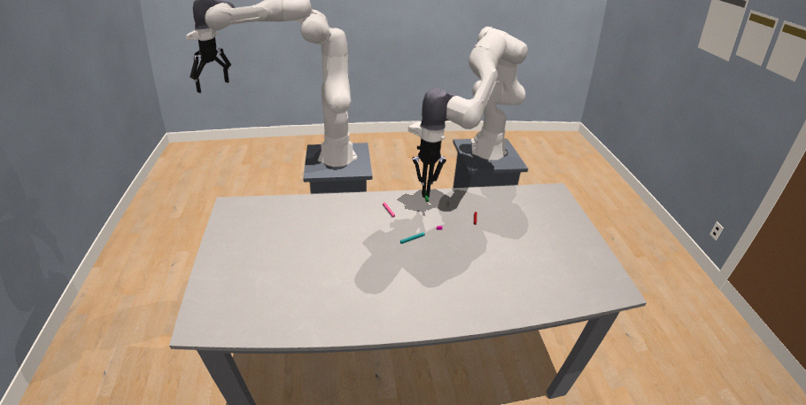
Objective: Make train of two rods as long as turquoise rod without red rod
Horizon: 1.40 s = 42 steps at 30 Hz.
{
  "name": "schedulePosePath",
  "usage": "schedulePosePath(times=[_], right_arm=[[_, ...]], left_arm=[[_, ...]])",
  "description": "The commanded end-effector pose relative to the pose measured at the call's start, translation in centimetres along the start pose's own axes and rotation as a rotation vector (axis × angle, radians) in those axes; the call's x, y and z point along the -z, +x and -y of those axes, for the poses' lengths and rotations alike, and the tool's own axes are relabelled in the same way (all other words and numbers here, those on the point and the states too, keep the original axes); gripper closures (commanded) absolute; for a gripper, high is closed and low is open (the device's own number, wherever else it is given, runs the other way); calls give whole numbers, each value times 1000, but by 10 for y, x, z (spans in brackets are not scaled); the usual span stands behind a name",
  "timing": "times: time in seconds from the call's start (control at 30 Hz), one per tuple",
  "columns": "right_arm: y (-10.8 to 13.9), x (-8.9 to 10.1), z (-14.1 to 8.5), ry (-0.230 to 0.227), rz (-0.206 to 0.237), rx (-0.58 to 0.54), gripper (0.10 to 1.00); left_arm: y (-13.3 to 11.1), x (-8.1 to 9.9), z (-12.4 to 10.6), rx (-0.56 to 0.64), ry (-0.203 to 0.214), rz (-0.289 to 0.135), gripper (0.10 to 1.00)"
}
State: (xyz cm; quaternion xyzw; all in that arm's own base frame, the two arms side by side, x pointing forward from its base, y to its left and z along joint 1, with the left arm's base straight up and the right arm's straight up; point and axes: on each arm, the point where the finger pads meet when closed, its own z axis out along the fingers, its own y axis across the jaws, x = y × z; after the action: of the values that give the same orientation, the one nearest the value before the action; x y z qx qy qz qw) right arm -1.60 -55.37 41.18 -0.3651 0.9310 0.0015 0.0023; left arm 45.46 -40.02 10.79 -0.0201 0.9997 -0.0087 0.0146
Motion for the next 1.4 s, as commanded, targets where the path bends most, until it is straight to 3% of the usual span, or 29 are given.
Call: schedulePosePath(times=[0.0, 0.17, 0.8, 1.1, 1.37], right_arm=[[2, 1, -1, 1, -5, 5, 98], [2, 1, -1, 1, -5, 5, 98], [2, 1, -1, 1, -5, 5, 98], [2, 1, -1, 1, -5, 5, 98], [2, 1, -1, 1, -5, 5, 98]], left_arm=[[8, 11, -7, -18, -18, -29, 974], [7, 27, -7, -18, -18, -29, 974], [5, 28, -8, 0, -18, -29, 974], [-1, 28, -10, 70, -17, -29, 974], [-16, 28, -18, 228, -17, -30, 974]])
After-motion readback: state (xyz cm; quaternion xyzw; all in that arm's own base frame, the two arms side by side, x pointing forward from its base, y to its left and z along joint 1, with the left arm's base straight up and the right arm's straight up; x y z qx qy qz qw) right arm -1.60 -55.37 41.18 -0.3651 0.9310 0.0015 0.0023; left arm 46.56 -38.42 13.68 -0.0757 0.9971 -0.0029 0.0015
